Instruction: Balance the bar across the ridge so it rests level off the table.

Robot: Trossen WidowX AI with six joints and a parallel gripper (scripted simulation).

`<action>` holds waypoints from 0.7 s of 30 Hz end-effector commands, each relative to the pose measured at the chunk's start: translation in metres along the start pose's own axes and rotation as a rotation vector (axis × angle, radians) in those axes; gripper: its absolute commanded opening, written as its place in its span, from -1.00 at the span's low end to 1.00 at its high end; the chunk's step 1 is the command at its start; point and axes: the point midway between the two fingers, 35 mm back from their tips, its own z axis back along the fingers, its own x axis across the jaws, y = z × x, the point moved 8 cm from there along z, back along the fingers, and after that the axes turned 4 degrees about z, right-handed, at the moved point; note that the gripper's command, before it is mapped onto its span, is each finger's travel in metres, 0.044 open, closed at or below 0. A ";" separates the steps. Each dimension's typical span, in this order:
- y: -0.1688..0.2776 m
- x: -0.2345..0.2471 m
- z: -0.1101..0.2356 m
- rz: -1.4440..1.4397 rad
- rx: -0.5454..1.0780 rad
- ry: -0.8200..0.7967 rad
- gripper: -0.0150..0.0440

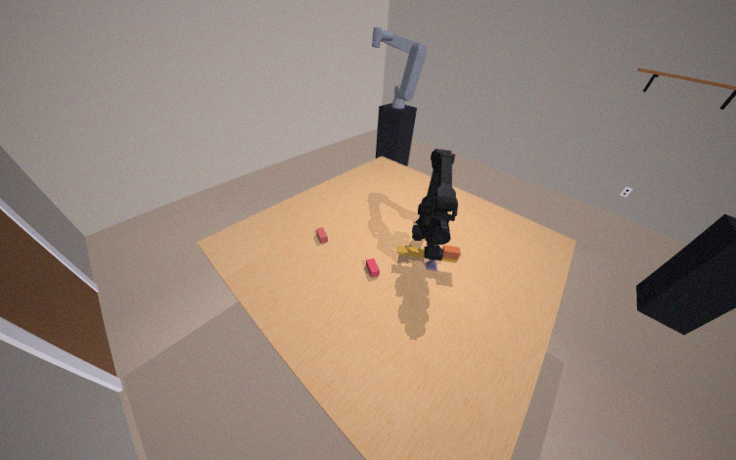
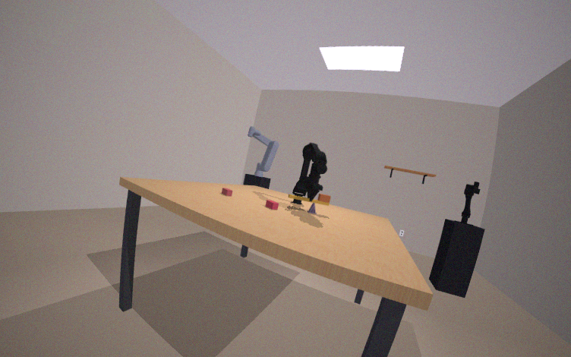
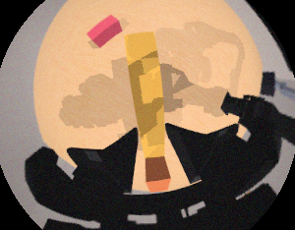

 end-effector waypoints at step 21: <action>0.000 0.001 0.098 0.000 0.000 0.000 1.00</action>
